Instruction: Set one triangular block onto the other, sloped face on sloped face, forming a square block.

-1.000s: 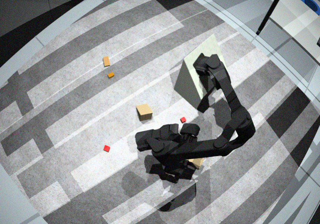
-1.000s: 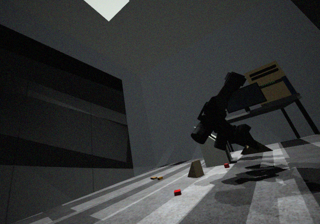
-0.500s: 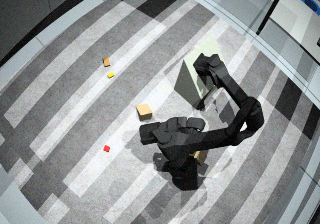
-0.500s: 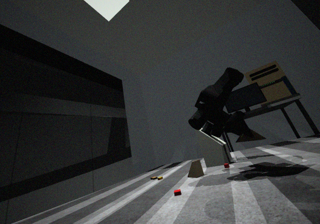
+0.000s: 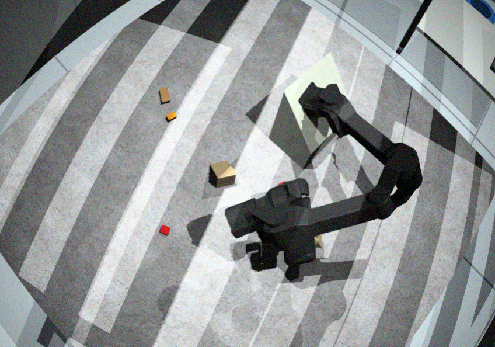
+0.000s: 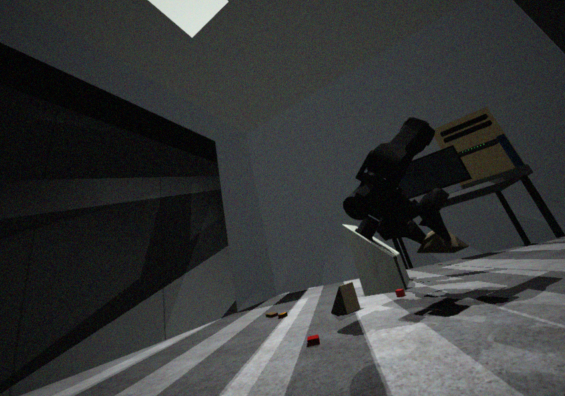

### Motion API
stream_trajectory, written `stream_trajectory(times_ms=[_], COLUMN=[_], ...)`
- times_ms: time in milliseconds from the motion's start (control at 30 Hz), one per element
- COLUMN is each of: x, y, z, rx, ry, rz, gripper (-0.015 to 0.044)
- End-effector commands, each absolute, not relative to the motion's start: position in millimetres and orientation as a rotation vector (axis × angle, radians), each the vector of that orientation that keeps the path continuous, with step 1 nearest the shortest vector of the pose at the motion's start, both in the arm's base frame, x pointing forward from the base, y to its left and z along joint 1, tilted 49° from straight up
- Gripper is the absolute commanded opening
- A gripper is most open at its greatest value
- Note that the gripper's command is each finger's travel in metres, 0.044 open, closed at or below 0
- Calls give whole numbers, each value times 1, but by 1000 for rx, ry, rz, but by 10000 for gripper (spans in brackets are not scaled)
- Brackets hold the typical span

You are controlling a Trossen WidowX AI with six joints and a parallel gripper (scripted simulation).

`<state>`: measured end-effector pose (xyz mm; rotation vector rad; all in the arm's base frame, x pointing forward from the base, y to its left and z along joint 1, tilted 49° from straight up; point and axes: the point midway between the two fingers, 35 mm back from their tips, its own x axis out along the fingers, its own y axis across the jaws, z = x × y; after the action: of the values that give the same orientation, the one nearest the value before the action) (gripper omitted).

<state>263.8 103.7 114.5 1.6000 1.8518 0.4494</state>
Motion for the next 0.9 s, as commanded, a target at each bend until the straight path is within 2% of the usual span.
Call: stream_trajectory(times_ms=[0, 867], x=[259, 254], y=[105, 108], z=[113, 112], rx=[1466, 662], ry=[1798, 1363], rz=[525, 870], gripper=[0, 0])
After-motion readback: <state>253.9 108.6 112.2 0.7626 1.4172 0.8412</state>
